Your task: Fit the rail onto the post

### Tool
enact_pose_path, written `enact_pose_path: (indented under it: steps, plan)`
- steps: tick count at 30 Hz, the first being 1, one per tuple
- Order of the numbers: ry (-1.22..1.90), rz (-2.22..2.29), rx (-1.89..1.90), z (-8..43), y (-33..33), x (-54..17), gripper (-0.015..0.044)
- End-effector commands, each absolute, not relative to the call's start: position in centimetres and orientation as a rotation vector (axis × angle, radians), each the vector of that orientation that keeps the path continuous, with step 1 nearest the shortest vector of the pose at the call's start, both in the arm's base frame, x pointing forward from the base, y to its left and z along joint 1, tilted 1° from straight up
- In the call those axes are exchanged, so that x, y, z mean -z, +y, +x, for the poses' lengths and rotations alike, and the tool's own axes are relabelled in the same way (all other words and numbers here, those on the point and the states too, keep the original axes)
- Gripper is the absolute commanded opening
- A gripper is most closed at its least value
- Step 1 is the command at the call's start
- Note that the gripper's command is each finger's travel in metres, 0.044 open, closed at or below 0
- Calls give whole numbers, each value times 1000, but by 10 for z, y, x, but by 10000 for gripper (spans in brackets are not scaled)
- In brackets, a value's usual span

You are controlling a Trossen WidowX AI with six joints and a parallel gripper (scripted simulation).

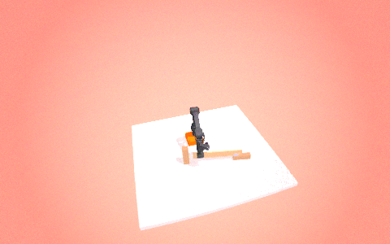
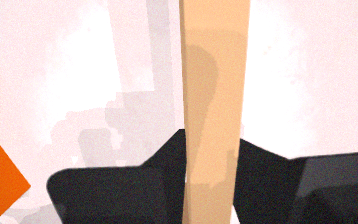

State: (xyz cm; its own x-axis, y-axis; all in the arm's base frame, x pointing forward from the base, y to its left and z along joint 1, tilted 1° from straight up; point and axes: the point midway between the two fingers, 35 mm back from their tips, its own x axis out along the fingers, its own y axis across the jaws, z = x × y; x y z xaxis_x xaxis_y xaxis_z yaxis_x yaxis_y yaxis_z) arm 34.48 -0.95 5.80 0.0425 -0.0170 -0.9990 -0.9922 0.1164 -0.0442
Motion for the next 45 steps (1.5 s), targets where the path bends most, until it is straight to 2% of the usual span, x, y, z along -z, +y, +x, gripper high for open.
enact_pose_path:
  steps: [1,45]
  plan:
    - [1239,-1154,-1088,344,-11,-58,0]
    - [1240,-1155,-1087,343,-25,-59,0]
